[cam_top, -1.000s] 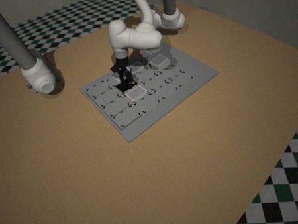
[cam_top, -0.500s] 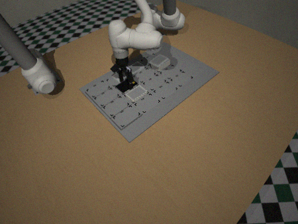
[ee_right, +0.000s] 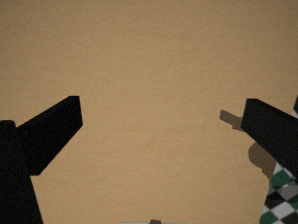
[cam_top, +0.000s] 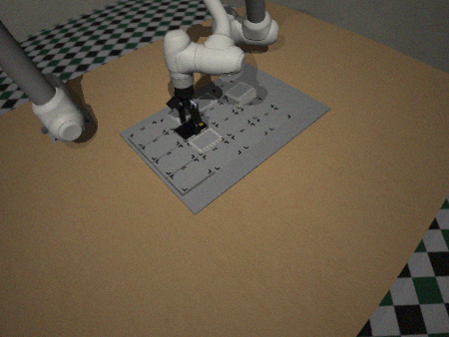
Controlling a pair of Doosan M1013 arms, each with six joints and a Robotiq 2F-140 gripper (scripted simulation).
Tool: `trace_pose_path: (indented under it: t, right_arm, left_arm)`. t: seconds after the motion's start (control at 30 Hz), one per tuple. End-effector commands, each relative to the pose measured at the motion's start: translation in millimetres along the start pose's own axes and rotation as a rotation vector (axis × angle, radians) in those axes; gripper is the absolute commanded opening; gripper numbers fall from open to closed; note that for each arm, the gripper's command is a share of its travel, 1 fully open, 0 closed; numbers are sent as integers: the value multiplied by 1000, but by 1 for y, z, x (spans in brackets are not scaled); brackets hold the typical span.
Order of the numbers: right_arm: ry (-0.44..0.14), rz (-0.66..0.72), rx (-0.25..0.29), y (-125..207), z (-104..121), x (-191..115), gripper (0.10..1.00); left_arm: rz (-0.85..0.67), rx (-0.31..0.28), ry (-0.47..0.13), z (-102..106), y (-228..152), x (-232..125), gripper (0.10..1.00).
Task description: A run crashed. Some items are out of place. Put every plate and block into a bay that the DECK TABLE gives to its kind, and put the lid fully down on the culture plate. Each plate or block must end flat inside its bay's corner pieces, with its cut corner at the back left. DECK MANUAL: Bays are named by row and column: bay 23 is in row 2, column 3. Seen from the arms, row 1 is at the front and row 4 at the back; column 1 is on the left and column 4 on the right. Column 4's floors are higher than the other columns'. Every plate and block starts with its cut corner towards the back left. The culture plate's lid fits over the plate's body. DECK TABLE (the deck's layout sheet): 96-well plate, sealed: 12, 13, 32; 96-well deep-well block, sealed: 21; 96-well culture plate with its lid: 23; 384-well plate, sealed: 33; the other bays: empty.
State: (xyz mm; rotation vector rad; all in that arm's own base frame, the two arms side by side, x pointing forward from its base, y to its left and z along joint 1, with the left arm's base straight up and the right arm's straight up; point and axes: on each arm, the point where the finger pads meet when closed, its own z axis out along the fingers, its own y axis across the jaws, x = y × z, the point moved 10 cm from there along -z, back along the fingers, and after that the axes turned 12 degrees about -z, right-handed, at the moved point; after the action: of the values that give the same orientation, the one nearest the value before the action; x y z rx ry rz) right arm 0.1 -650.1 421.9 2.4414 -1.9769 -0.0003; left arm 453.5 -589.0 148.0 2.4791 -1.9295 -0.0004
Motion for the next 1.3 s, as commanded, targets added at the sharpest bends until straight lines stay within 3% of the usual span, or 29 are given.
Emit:
trace_pose_path:
  t: [0.0, 1.27]
  right_arm:
    - [1, 0, 0, 0, -1, 0, 1000]
    - [1, 0, 0, 0, -1, 0, 1000]
  left_arm:
    - [0, 1, 2, -4, 0, 0, 698]
    - [0, 1, 2, -49, 0, 0, 698]
